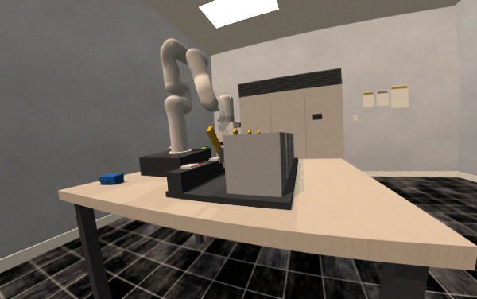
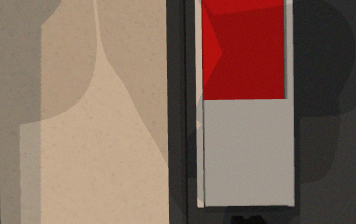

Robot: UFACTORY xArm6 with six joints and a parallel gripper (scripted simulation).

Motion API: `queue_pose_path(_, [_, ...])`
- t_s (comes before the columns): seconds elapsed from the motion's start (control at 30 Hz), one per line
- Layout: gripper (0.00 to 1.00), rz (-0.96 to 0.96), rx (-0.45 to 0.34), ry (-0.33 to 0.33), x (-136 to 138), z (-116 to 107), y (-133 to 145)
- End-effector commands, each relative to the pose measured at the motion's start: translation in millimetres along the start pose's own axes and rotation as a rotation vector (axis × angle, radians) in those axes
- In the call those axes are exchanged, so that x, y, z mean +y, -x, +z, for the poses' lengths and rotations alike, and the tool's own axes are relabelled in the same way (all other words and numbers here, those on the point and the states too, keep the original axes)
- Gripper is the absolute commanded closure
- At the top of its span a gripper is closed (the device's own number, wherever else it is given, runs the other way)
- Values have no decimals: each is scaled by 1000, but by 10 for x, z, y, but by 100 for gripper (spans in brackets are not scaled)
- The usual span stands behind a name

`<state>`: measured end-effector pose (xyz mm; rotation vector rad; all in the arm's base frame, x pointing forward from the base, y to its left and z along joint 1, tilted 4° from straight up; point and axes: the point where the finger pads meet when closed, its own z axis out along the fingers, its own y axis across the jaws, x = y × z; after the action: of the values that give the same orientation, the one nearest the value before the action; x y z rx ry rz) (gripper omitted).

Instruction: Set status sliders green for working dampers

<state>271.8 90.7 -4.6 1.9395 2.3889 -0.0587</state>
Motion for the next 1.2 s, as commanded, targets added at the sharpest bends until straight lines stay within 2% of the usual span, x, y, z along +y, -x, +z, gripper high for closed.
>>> queue_pose_path(0.0, [100, 0, 0, 3, 13, -7, -2])
queue_pose_path(1.17, [100, 0, 0, 3, 13, -7, -33])
